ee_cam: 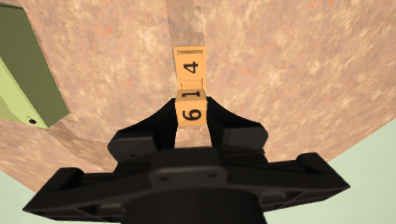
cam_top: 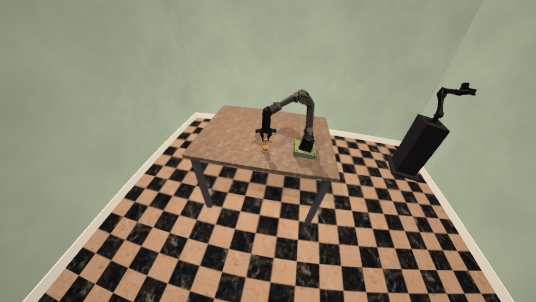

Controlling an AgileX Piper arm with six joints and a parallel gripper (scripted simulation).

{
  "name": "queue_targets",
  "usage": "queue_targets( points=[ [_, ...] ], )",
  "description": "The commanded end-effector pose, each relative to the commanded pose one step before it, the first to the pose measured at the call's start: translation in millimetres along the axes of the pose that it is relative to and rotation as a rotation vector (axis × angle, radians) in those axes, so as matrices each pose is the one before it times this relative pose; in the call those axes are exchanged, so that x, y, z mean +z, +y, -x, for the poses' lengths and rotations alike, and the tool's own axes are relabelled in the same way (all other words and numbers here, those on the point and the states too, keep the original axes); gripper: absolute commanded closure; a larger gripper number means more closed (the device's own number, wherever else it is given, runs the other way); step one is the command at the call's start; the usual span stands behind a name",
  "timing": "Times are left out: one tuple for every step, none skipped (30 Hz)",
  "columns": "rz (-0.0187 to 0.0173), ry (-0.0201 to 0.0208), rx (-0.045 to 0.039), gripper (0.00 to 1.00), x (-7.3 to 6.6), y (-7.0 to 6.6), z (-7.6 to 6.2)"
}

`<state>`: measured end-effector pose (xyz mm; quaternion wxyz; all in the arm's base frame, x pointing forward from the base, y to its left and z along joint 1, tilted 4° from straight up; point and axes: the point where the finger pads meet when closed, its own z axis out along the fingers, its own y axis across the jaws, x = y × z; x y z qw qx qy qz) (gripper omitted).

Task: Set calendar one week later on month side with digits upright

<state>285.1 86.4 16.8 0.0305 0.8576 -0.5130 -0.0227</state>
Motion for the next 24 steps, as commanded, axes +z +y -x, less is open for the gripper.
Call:
queue_targets(
  points=[
    [0.00222, 0.00001, 0.00122, 0.65, 9.55, 0.28, -0.23],
    [0.00001, 0.00004, -0.00001, 0.65, 4.49, -0.02, -0.02],
    [0.00001, 0.00004, -0.00004, 0.65, 4.33, -0.02, -0.01],
    [0.00001, 0.00004, -0.00004, 0.65, 4.11, -0.01, -0.01],
    [0.00000, 0.00001, -0.00002, 0.65, 3.85, -0.01, 0.00],
    [0.00000, -0.00001, 0.00000, 0.65, 3.55, -0.01, 0.00],
    [0.00000, -0.00001, -0.00001, 0.65, 3.22, -0.02, 0.00],
    [0.00000, -0.00001, -0.00001, 0.65, 2.84, -0.01, 0.00],
    [0.00000, -0.00001, -0.00001, 0.65, 2.46, -0.02, 0.00],
    [0.00000, -0.00001, -0.00001, 0.65, 2.05, 0.00, 0.00],
    [0.00000, -0.00001, -0.00001, 0.65, 1.66, -0.02, 0.00],
    [0.00000, -0.00001, -0.00001, 0.65, 1.27, -0.01, 0.00],
    [0.00000, -0.00001, -0.00001, 0.65, 0.91, 0.00, 0.00],
    [-0.00039, 0.00007, 0.00000, 0.65, 0.51, -0.15, -0.03],
    [0.00000, 0.00000, 0.00000, 0.65, 0.00, 0.00, 0.00],
    [0.00000, 0.00000, 0.00000, 0.65, 0.00, 0.00, 0.00],
    [-0.00275, 0.00053, 0.00002, 0.65, -0.64, -0.56, -0.11],
    [0.00024, -0.00005, 0.00000, 0.65, 0.24, 0.05, 0.01],
    [0.00014, -0.00003, 0.00000, 0.65, 0.04, 0.03, 0.01],
    [0.00017, -0.00003, 0.00000, 0.65, 0.00, 0.04, 0.01],
    [0.00005, -0.00001, 0.00000, 0.65, 0.00, 0.01, 0.00],
    [0.00000, 0.00000, 0.00000, 0.65, 0.00, 0.00, 0.00],
    [0.00000, 0.00000, 0.00000, 0.65, 0.00, 0.00, 0.00],
    [0.00000, 0.00000, 0.00000, 0.65, 0.00, 0.00, 0.00]
  ],
)
